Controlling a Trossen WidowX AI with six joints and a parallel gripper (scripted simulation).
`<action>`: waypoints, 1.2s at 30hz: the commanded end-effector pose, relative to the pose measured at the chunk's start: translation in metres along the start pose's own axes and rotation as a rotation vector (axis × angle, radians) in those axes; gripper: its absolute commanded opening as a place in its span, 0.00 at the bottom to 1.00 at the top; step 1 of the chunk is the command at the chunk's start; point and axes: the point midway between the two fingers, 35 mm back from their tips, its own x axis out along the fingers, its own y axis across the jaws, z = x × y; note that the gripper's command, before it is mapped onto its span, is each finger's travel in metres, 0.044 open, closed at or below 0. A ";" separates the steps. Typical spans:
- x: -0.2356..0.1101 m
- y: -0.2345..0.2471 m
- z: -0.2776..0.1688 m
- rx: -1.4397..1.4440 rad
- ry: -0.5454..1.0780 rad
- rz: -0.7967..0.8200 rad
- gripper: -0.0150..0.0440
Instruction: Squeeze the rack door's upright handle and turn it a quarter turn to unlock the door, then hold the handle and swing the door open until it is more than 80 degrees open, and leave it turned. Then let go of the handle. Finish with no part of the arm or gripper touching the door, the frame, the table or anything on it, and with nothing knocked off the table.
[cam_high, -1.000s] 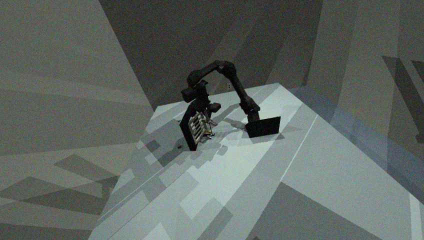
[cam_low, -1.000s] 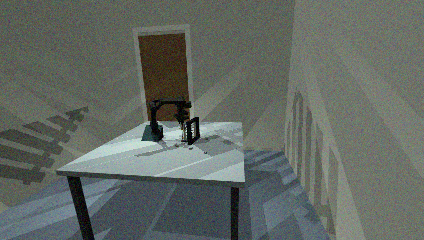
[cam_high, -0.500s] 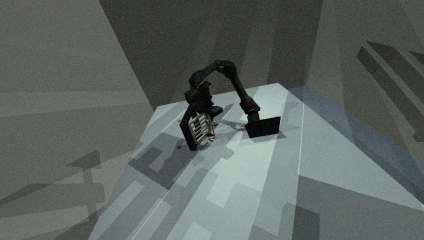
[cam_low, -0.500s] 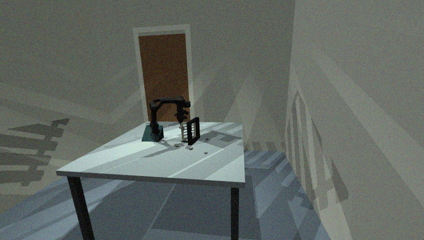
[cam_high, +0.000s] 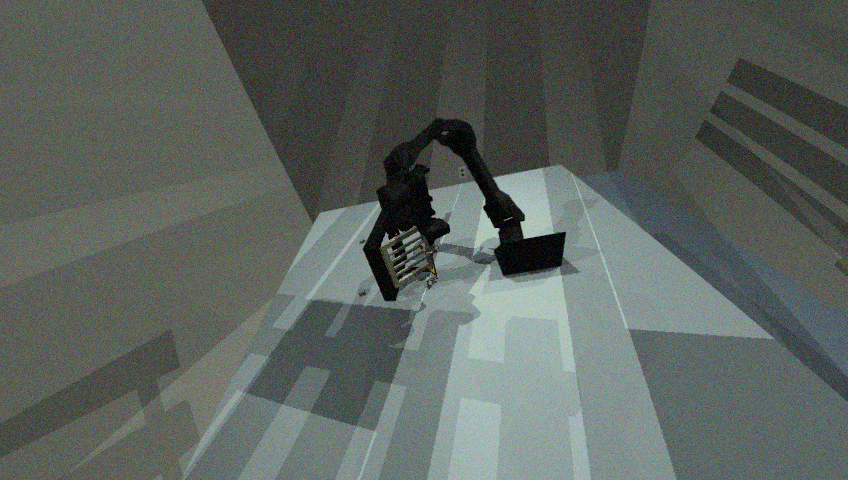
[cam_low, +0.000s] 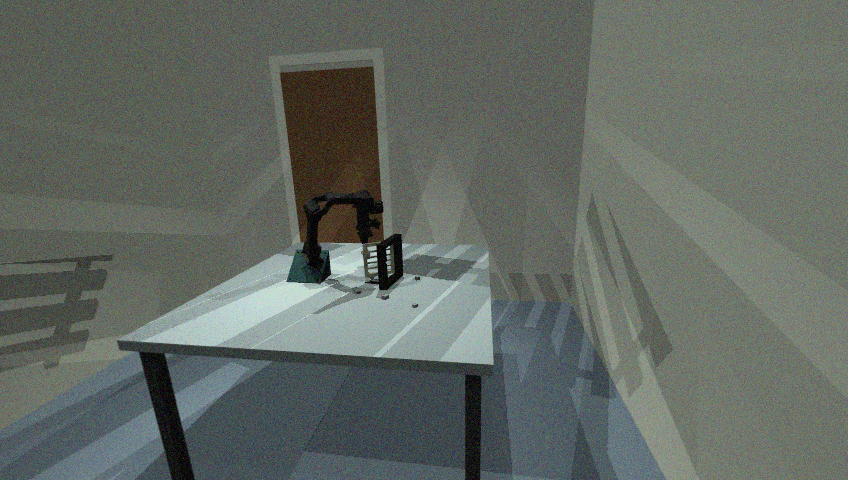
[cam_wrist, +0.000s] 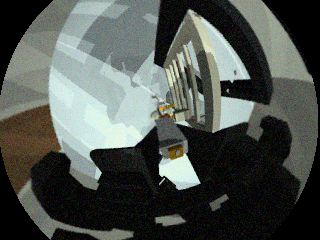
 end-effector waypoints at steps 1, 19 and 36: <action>0.000 0.006 0.002 0.076 -0.004 0.000 0.28; 0.000 0.043 0.017 0.379 -0.005 0.003 0.28; -0.001 0.074 0.044 0.688 -0.005 0.005 0.28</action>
